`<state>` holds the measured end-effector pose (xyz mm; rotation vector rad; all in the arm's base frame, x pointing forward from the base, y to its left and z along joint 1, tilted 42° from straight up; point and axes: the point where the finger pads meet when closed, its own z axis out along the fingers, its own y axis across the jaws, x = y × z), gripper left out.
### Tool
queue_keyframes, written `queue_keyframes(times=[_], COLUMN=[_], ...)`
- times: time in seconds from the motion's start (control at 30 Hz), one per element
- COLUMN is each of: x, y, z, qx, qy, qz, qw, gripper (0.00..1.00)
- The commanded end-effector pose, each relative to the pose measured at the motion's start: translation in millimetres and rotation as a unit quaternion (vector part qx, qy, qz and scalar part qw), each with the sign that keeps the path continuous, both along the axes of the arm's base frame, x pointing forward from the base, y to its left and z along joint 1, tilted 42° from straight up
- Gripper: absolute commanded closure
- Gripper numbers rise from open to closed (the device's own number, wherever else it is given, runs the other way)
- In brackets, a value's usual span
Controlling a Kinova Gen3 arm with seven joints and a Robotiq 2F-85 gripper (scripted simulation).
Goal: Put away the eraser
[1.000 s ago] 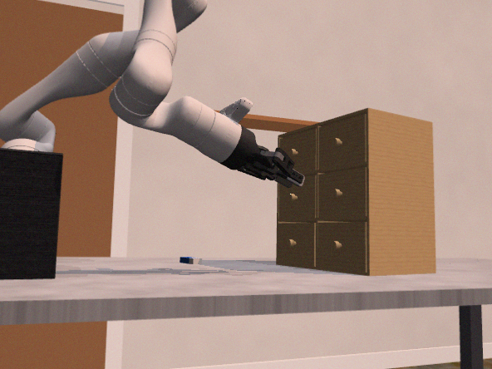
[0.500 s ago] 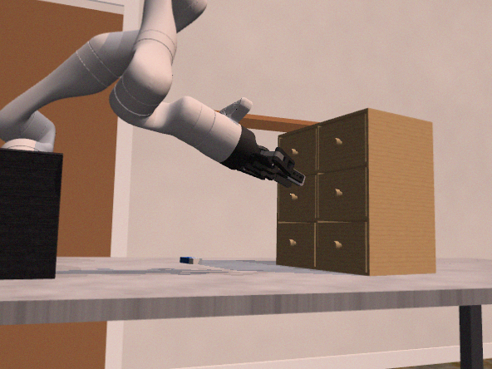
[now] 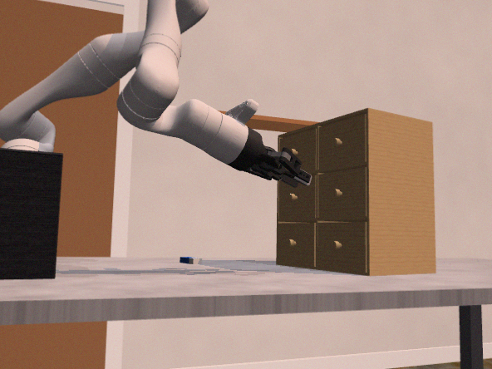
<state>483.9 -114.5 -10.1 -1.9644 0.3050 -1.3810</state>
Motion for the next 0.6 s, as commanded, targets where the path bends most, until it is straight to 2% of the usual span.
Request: queue_keyframes(times=[0.0,0.27,0.57], x=[10.4,34.6,47.1], y=[5.8,16.6,22.0], z=[-3.9,-9.1,-11.5], qx=[0.000,0.001,0.002], qy=[0.003,0.004,0.004], qz=[0.001,0.001,0.001], qw=[1.000,1.000,1.000], gripper=[0.67,0.67,0.67])
